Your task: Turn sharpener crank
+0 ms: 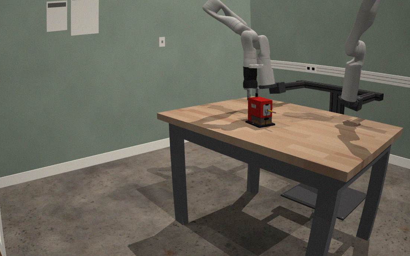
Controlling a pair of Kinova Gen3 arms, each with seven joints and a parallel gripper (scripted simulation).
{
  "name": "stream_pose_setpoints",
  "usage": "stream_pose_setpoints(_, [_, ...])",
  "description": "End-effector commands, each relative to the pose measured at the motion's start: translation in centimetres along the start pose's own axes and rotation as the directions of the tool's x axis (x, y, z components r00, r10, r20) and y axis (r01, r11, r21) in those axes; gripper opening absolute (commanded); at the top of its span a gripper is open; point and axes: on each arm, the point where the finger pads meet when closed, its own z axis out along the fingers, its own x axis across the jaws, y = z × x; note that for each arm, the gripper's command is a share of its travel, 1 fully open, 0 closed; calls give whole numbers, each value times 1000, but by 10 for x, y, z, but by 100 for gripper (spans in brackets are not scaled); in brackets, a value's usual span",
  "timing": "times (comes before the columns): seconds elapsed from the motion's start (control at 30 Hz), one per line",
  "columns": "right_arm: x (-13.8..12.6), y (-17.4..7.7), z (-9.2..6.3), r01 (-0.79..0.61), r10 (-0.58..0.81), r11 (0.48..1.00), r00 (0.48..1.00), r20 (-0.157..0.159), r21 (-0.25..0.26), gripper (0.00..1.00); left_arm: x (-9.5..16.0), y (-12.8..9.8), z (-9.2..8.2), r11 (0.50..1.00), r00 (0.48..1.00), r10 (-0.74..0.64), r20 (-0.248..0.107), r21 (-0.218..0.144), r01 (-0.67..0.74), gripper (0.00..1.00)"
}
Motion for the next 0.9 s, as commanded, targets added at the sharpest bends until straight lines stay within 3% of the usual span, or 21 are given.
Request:
stream_pose_setpoints(0.0, [0,0,-1,0,0,1000,1000,-1,1,97,0,0,-1,1000,1000,0,0,-2,0,100])
stream_pose_setpoints(0.07, [0,0,-1,0,0,1000,1000,-1,1,97,0,0,-1,1000,1000,0,0,-2,0,100])
stream_pose_setpoints(0.1, [0,0,-1,0,0,1000,1000,-1,1,0,0,0,-1,1000,1000,0,0,-2,0,100])
stream_pose_setpoints(0.87, [0,0,-1,0,0,1000,1000,-1,1,0,0,0,-1,1000,1000,0,0,-2,0,100])
